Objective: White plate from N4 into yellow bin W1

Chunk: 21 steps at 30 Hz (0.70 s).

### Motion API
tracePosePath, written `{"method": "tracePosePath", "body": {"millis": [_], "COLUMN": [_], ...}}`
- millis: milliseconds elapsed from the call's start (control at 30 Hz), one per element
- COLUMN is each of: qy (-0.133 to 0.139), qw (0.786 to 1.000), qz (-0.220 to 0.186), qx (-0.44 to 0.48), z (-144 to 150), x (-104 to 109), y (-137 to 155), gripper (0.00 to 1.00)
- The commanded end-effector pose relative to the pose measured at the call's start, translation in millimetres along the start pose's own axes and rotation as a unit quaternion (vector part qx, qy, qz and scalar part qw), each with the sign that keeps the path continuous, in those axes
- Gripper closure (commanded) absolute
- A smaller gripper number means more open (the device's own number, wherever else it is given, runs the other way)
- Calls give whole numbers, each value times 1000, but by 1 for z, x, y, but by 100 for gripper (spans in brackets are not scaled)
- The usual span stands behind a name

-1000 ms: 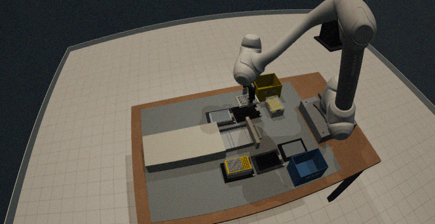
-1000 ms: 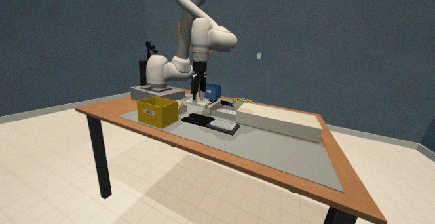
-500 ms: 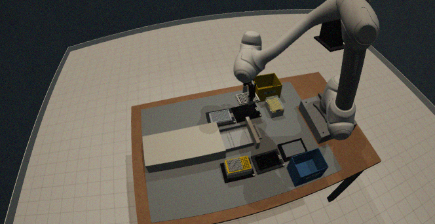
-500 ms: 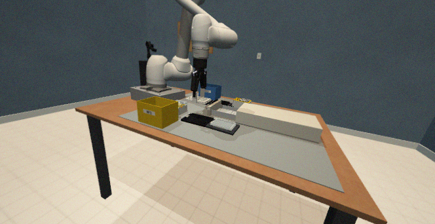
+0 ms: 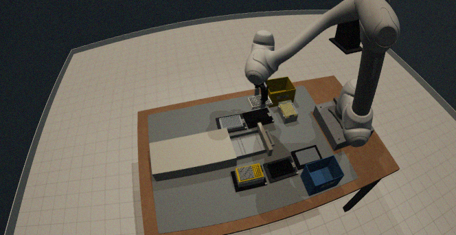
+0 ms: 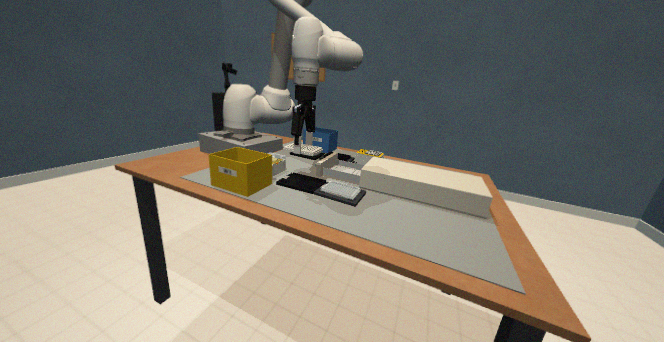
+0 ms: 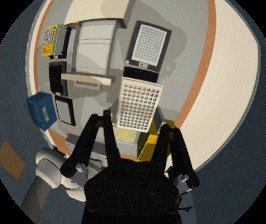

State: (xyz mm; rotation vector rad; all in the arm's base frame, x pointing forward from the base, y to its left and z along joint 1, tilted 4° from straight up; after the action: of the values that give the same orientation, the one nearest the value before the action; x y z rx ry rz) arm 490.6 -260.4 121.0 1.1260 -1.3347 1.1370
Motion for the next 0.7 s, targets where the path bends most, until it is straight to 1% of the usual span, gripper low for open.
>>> {"method": "tracePosePath", "body": {"millis": [0, 67, 667], "qy": [0, 0, 0], "qw": [1000, 1000, 1000], "qz": [0, 0, 0], "qx": [0, -20, -20], "z": [0, 3, 28], "x": [0, 0, 0], "y": [0, 4, 39], "gripper": [90, 90, 90]}}
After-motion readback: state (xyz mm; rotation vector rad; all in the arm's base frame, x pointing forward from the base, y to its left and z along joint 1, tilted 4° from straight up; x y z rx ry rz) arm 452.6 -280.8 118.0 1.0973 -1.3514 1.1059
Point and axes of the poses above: the point where the finger pads meet when closed, its own x axis back along the fingers, its own z axis across the jaws, y = z × x, the point moved 2 cm from there along x, back along the fingers, and after that the axes turned 2 degrees about -x, right-handed, at the moved point
